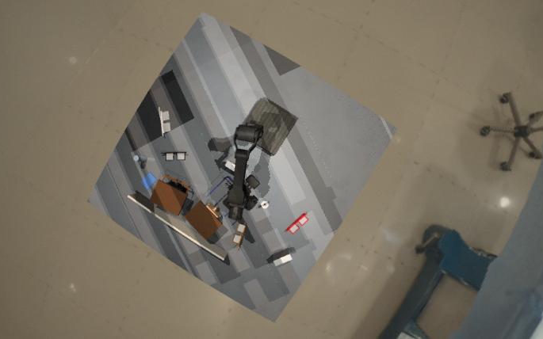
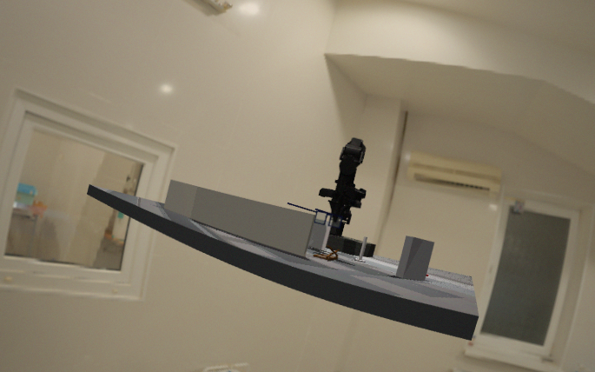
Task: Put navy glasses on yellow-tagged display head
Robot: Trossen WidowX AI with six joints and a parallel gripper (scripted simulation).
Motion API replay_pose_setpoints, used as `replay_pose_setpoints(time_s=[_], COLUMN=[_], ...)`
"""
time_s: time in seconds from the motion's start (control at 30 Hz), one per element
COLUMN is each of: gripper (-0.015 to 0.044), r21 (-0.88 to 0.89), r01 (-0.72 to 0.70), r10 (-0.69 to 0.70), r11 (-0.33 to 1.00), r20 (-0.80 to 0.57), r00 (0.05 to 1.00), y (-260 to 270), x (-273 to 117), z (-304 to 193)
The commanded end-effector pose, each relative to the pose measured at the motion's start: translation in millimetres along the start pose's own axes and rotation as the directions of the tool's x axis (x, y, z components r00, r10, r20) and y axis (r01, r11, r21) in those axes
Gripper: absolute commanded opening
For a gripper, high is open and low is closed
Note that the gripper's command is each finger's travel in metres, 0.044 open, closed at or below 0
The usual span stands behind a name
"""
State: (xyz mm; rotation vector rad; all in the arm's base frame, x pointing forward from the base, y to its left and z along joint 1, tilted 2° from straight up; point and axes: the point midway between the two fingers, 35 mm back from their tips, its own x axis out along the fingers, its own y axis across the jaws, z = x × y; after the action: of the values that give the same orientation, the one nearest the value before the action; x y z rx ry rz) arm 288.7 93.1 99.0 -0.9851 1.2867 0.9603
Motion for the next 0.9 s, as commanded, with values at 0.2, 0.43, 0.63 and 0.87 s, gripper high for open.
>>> replay_pose_setpoints(time_s=[0.2,0.43,0.63,0.87], gripper=[0.0000,0.0000,0.0000,0.0000], r21=[0.001,0.001,0.001,0.001], r01=[-0.011,-0.011,-0.011,-0.011], r10=[0.011,0.011,0.011,0.011], r11=[1.000,1.000,1.000,1.000], r20=[0.011,0.011,0.011,0.011], r00=[1.000,1.000,1.000,1.000], y=[0.6,0.4,0.4,0.4], x=[10.5,16.1,20.9,26.5], z=[0.6,1.0,1.2,1.4])
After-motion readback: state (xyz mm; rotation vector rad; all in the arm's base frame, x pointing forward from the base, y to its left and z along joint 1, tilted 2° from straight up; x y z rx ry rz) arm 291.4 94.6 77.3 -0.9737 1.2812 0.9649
